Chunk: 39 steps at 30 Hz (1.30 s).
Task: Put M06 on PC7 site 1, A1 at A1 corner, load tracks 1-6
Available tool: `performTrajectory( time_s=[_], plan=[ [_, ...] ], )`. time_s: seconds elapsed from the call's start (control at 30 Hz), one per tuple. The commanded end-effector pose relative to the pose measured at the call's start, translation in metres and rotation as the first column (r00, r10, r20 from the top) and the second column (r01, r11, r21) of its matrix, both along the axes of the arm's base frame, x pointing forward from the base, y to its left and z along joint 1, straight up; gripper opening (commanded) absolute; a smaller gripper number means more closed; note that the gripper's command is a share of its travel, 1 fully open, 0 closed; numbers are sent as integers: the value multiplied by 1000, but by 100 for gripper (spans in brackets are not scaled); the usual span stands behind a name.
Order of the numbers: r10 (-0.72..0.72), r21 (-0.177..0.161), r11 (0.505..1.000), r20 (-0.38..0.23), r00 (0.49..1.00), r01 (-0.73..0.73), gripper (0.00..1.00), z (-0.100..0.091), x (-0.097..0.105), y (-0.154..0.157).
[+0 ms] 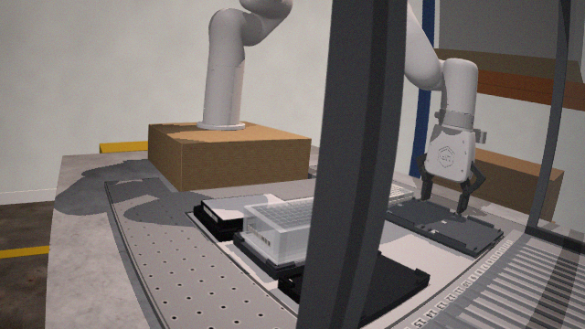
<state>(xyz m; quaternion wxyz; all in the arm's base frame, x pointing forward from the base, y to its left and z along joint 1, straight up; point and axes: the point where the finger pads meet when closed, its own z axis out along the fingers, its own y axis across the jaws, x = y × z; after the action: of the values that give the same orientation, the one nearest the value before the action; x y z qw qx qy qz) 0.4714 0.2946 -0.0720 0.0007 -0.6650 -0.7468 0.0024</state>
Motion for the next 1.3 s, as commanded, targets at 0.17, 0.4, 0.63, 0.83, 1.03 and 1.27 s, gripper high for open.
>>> performTrajectory(
  time_s=[0.17, 0.4, 0.63, 0.83, 1.03, 1.27],
  plan=[
    [0, 2, 1000, 4, 1000, 0, 100, 2, 2, -3],
    [0, 2, 1000, 4, 1000, 0, 100, 2, 2, -7],
    [0, 2, 1000, 4, 1000, 0, 100, 2, 3, -9],
    [0, 2, 1000, 4, 1000, 0, 100, 2, 3, -12],
    [0, 2, 1000, 4, 1000, 0, 100, 2, 3, -14],
    [0, 2, 1000, 4, 1000, 0, 100, 2, 4, -17]
  ],
)
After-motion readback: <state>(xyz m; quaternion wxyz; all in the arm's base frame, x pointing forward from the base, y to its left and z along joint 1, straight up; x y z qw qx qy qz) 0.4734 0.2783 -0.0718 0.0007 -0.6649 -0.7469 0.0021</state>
